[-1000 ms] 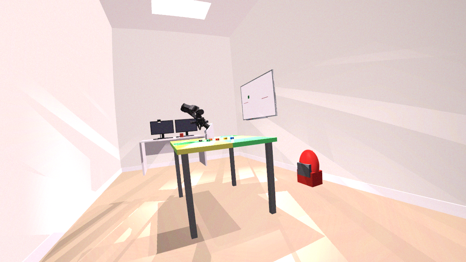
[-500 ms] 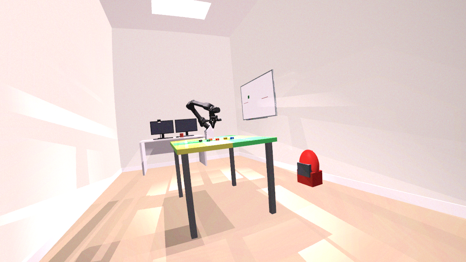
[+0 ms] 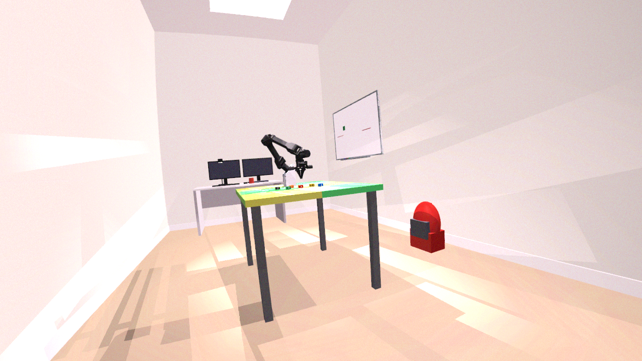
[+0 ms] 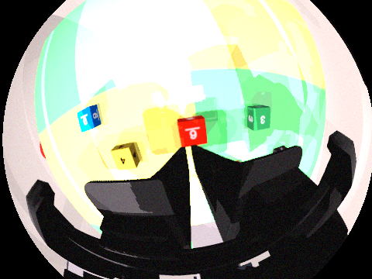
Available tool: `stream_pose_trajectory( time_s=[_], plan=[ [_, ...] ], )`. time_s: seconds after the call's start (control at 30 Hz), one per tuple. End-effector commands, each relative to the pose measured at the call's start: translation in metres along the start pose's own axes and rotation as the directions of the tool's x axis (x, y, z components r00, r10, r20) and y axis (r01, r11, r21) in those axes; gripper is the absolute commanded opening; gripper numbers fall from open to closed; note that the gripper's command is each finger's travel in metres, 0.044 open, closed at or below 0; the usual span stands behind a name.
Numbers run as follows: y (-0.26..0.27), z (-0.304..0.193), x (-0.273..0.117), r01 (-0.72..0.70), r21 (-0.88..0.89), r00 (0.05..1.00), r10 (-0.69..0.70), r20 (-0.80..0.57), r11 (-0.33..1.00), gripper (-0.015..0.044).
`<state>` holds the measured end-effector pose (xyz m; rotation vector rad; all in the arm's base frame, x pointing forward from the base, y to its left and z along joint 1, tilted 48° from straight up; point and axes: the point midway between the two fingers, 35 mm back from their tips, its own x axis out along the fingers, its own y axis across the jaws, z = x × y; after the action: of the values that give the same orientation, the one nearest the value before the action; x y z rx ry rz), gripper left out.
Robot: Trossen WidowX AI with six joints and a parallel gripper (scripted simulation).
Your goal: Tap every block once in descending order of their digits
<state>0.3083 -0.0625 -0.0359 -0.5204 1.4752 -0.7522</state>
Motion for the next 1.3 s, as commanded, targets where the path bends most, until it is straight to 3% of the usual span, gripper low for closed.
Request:
stream_pose_trajectory(
  time_s=[0.0,1.0,1.13,1.27],
  plan=[
    [0.000,-0.008,0.023,0.014,-0.019,1.000,-0.015,-0.015,1.000,0.0020],
    [-0.001,-0.009,0.053,0.016,-0.020,1.000,-0.016,-0.015,1.000,0.0020],
    [0.000,-0.008,0.025,0.014,-0.019,1.000,-0.014,-0.014,1.000,0.0020],
    [0.000,-0.008,0.023,0.014,-0.019,1.000,-0.015,-0.015,1.000,0.0020]
  ],
)
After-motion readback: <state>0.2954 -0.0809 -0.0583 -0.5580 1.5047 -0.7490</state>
